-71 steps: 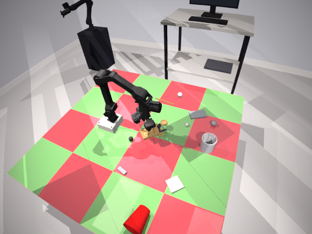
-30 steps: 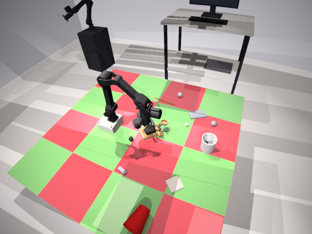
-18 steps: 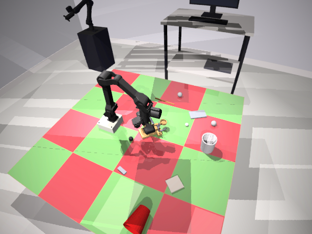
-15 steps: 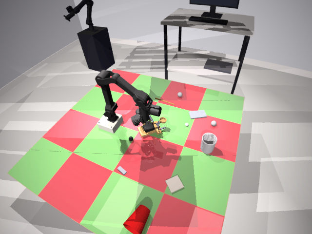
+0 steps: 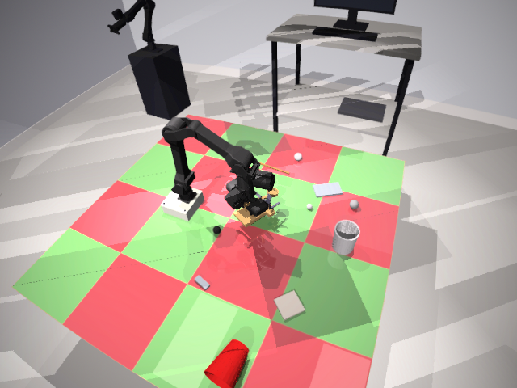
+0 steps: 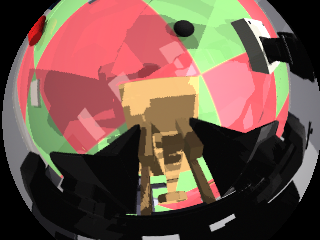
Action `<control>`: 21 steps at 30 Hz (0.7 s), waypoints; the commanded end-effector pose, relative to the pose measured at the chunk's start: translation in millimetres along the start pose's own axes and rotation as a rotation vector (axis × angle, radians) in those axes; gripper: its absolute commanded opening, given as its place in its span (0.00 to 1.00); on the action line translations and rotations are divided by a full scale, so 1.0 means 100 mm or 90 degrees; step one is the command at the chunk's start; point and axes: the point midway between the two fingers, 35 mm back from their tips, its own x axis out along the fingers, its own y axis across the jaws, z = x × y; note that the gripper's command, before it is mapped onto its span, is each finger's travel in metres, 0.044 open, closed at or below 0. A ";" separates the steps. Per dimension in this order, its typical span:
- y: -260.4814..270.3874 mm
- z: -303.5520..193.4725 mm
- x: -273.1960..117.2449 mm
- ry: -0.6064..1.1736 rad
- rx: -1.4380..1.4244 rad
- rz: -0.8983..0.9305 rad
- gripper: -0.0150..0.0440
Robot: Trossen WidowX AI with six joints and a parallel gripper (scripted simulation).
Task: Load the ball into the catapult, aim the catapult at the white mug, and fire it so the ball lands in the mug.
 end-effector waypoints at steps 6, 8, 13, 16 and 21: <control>0.38 -0.14 -0.04 0.005 -0.207 0.010 0.25; 0.46 -0.17 -0.03 0.004 -0.250 0.011 0.25; 0.66 -0.22 -0.02 0.004 -0.325 0.012 0.25; 0.67 -0.22 -0.02 0.004 -0.327 0.012 0.25; 0.69 -0.24 -0.02 0.004 -0.327 0.012 0.25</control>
